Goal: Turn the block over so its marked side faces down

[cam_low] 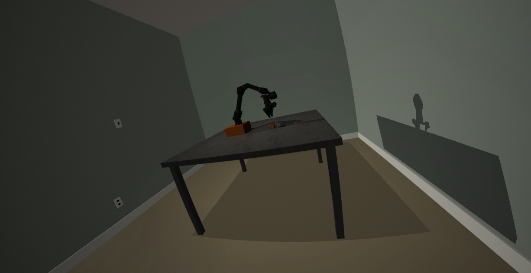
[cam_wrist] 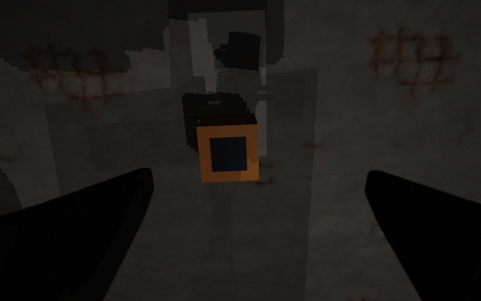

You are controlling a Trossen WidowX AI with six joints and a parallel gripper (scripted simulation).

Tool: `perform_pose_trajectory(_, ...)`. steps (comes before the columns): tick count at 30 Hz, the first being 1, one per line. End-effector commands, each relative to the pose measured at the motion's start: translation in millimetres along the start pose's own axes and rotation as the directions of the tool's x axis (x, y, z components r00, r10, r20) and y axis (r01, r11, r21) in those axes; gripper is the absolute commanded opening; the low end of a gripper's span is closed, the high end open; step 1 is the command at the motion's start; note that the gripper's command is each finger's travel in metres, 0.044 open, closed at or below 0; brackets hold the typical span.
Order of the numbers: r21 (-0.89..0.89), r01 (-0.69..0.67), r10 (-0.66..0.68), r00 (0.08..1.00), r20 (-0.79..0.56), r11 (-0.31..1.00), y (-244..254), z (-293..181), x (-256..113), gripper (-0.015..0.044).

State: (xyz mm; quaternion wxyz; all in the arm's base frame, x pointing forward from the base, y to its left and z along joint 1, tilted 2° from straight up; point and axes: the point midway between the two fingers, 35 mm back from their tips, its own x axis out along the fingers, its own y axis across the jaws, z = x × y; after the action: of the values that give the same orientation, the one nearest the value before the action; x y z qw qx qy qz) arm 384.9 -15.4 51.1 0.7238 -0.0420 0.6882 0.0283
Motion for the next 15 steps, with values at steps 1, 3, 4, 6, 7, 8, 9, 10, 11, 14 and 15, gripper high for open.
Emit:
perform_pose_trajectory(1, -0.041, -0.042, 0.040, 0.998, -0.051, 0.998, 10, -12, 3, 0.0440)
perform_pose_trajectory(3, -0.041, -0.042, 0.040, 0.998, -0.051, 0.998, 10, -12, 3, 0.0440)
perform_pose_trajectory(4, -0.041, -0.042, 0.040, 0.998, -0.051, 0.998, 10, -12, 3, 0.0440)
perform_pose_trajectory(6, -0.041, -0.042, 0.040, 0.998, -0.051, 0.998, 10, -12, 3, 0.0440)
perform_pose_trajectory(7, -0.041, -0.042, 0.040, 0.998, -0.051, 0.998, 10, -12, 6, 0.0440)
perform_pose_trajectory(8, -0.041, -0.042, 0.040, 0.998, -0.051, 0.998, 11, -12, 15, 0.0440)
perform_pose_trajectory(9, -0.041, -0.042, 0.040, 0.998, -0.051, 0.998, 12, -13, 27, 0.0440)
perform_pose_trajectory(10, -0.041, -0.042, 0.040, 0.998, -0.051, 0.998, 12, -14, 36, 0.0440)
perform_pose_trajectory(11, -0.041, -0.042, 0.040, 0.998, -0.051, 0.998, 12, -14, 38, 0.0440)
perform_pose_trajectory(14, -0.041, -0.042, 0.040, 0.998, -0.051, 0.998, 12, -14, 38, 0.0440)
perform_pose_trajectory(15, -0.041, -0.042, 0.040, 0.998, -0.051, 0.998, 12, -14, 38, 0.0440)
